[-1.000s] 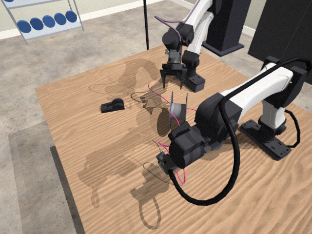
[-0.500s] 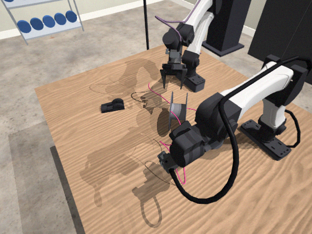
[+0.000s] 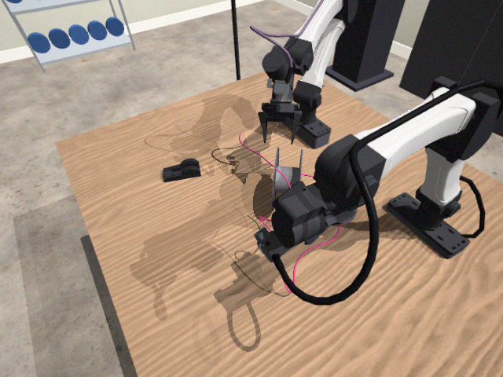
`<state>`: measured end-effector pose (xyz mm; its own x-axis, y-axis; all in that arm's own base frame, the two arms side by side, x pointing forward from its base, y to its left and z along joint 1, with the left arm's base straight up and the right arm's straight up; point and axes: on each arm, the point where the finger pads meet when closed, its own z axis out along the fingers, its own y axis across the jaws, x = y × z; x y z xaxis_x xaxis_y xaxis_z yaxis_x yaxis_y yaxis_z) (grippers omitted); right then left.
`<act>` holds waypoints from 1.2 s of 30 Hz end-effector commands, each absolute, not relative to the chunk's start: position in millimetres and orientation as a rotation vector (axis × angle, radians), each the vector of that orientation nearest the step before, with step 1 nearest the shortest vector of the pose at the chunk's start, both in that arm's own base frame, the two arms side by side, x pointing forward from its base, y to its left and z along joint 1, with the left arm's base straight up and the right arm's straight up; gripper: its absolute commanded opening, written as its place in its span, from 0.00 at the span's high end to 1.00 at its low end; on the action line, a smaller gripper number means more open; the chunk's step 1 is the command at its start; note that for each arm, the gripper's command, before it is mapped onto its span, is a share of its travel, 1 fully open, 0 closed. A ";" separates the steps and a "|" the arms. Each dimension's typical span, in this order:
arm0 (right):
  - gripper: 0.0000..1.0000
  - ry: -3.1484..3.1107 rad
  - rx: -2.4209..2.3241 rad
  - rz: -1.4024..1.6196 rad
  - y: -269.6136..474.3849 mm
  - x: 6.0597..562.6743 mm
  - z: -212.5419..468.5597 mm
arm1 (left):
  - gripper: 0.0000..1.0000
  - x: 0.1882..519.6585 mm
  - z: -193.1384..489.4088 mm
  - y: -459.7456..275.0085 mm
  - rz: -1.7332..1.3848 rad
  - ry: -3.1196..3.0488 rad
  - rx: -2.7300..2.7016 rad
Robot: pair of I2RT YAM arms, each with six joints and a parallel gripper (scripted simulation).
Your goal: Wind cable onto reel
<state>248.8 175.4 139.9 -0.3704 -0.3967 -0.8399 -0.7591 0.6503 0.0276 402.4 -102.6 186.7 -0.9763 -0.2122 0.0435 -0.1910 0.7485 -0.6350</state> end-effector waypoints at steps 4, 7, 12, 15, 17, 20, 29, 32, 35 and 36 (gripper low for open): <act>0.25 1.907 -0.904 0.519 180.4 258.1 162.3 | 1.00 402.8 198.1 -109.0 -1.030 2.853 -0.312; 0.25 1.903 -0.904 0.518 180.9 258.8 164.5 | 1.00 396.1 197.3 -118.3 -1.031 2.855 -0.303; 0.25 1.898 -0.904 0.518 181.3 259.6 166.7 | 1.00 391.7 197.2 -123.4 -1.032 2.855 -0.305; 0.25 1.902 -0.905 0.519 181.2 259.0 165.3 | 1.00 398.0 186.8 -115.7 -1.031 2.870 -0.343; 0.25 1.903 -0.905 0.519 181.1 258.6 164.6 | 1.00 390.2 197.2 -125.1 -1.032 2.853 -0.304; 0.25 1.903 -0.905 0.519 181.0 258.3 164.4 | 1.00 382.1 196.4 -134.8 -1.033 2.855 -0.306; 0.25 1.903 -0.906 0.519 180.9 257.4 163.6 | 1.00 377.8 196.6 -141.6 -1.033 2.856 -0.304; 0.25 1.903 -0.906 0.519 180.8 257.1 163.3 | 1.00 370.9 195.7 -148.9 -1.034 2.855 -0.307; 0.25 1.903 -0.906 0.520 180.7 256.7 163.0 | 1.00 368.3 195.7 -152.3 -1.034 2.855 -0.307; 0.25 1.903 -0.906 0.520 180.7 256.6 162.9 | 1.00 370.3 194.0 -151.1 -1.033 2.858 -0.314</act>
<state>249.0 175.5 140.6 -0.3690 -0.3961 -0.8408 -0.7592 0.6503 0.0268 363.7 -150.8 186.3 -0.9784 -0.2015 0.0467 -0.1849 0.7513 -0.6336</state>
